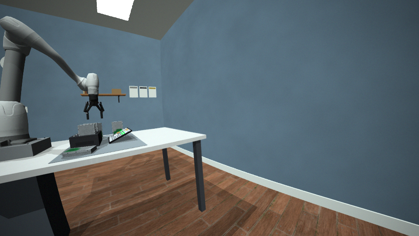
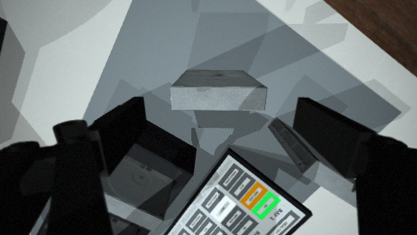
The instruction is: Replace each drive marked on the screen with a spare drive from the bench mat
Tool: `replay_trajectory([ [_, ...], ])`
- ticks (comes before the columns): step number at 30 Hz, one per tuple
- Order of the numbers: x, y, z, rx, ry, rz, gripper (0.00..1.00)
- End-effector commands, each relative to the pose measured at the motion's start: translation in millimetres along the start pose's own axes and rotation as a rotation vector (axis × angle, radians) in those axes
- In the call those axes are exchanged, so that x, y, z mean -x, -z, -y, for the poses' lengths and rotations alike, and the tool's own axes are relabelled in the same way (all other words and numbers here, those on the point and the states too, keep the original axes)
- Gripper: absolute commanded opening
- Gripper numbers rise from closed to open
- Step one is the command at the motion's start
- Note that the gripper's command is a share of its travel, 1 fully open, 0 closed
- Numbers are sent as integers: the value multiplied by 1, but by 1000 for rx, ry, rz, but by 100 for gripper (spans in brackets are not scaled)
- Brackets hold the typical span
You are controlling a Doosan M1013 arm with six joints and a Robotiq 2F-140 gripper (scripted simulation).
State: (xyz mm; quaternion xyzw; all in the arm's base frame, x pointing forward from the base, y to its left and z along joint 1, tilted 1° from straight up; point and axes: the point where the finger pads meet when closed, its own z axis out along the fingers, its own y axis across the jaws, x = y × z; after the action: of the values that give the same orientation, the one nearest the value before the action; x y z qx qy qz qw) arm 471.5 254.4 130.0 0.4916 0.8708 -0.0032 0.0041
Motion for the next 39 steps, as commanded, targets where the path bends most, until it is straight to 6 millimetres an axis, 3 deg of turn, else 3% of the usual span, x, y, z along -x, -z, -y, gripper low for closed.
replay_trajectory([
  [1, 0, -1, -1, 1, 0, 0, 89],
  [15, 0, -16, -1, 1, 0, 0, 89],
  [39, 0, -19, -1, 1, 0, 0, 89],
])
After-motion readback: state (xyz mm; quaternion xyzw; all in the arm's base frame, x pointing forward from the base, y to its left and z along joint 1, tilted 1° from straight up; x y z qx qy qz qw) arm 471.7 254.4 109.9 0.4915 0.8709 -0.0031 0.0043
